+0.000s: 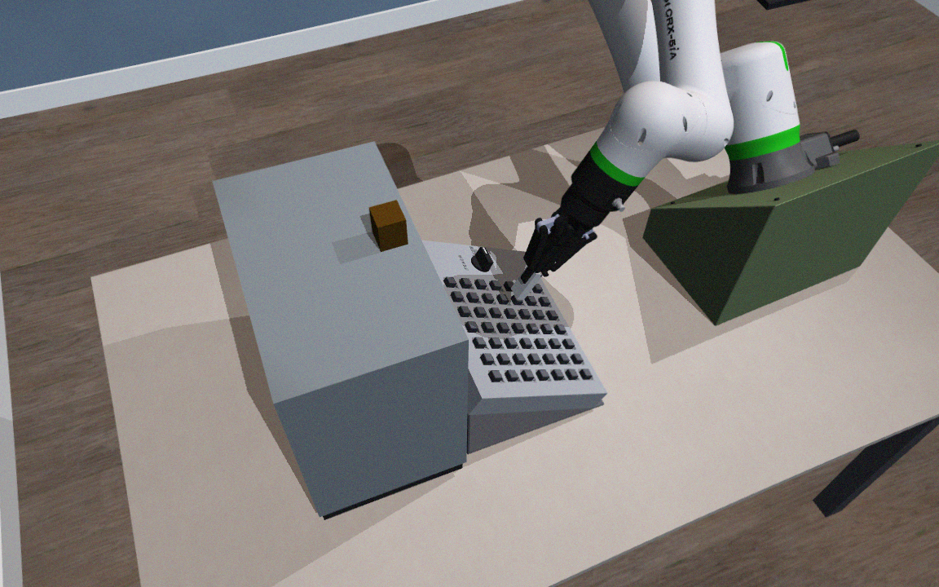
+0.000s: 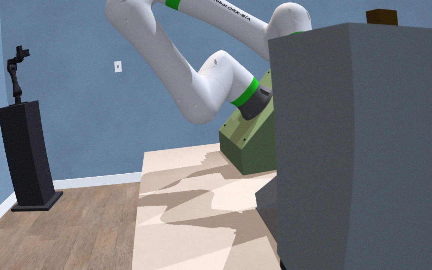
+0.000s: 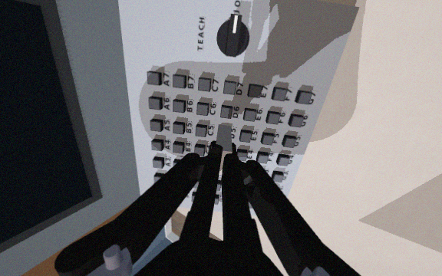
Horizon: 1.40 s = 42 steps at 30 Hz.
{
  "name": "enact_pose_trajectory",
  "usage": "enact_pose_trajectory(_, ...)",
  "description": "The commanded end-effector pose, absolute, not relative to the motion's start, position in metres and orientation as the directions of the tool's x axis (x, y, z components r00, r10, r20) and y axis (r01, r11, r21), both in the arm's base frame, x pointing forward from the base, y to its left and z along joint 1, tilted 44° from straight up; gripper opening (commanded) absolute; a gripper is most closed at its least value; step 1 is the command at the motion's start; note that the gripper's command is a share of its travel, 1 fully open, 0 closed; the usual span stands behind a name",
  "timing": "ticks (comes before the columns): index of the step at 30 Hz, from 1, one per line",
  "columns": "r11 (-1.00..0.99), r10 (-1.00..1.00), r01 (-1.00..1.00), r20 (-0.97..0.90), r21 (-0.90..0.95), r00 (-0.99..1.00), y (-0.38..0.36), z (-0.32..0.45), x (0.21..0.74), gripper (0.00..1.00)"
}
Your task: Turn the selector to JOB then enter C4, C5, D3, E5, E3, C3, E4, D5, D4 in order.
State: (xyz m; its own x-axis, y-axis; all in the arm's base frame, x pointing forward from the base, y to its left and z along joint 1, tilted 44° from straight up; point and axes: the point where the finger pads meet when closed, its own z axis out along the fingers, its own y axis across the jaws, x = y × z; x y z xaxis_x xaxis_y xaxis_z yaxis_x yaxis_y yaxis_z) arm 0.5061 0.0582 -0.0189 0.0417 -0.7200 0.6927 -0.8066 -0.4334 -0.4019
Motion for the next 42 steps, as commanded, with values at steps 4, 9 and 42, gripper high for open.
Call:
enact_pose_trajectory(4,-0.439,-0.716,-0.806,0.696,-0.396,0.048,0.066,-0.030,0.506,0.00)
enact_pose_trajectory(9,-0.439,-0.716,-0.806,0.696,-0.396,0.048,0.065,-0.032,0.508,0.00)
enact_pose_trajectory(42,-0.439,-0.716,-0.806,0.696,-0.396,0.048,0.054,-0.043,0.519,0.00)
